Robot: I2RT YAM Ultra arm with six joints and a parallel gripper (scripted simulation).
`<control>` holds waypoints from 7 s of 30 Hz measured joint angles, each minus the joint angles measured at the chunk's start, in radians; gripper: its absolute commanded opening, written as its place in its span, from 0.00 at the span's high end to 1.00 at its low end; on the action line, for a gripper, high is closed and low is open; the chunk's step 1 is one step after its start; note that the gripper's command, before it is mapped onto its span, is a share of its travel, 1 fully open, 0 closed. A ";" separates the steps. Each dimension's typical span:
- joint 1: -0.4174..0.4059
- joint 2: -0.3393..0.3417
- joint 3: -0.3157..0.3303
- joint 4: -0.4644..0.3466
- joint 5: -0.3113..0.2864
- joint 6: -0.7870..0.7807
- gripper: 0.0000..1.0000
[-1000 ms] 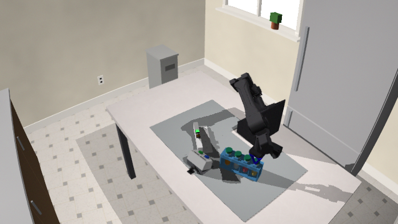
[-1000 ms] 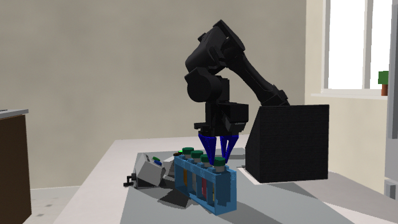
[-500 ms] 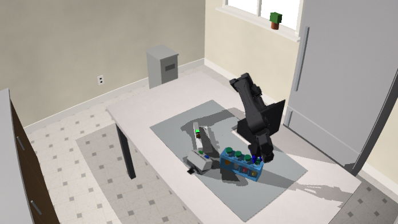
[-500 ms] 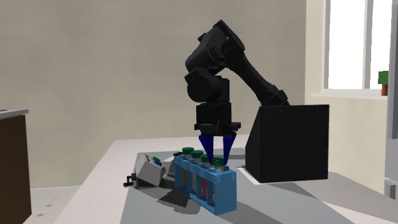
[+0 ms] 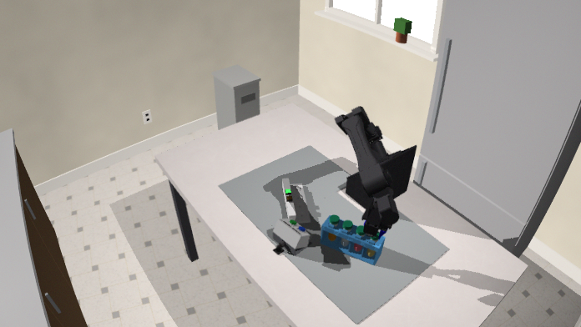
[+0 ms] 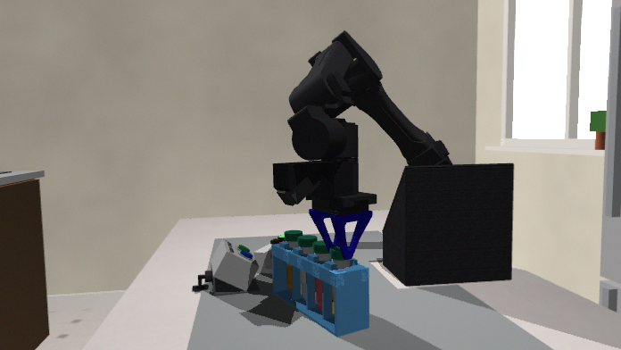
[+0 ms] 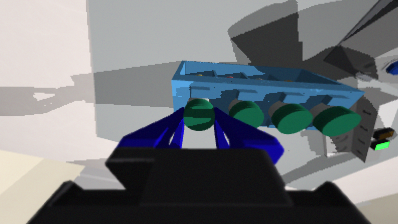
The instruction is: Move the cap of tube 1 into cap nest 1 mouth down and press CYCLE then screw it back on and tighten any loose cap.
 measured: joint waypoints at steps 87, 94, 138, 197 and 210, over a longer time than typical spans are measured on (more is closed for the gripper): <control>-0.001 0.000 -0.003 0.003 0.000 -0.716 0.51; -0.001 0.000 -0.003 0.003 0.000 -1.068 0.51; -0.001 0.000 -0.004 0.005 0.000 -0.692 1.00; 0.041 -0.024 0.100 -0.127 -0.032 0.406 0.51; -0.026 -0.134 -0.012 -0.128 -0.007 0.069 0.51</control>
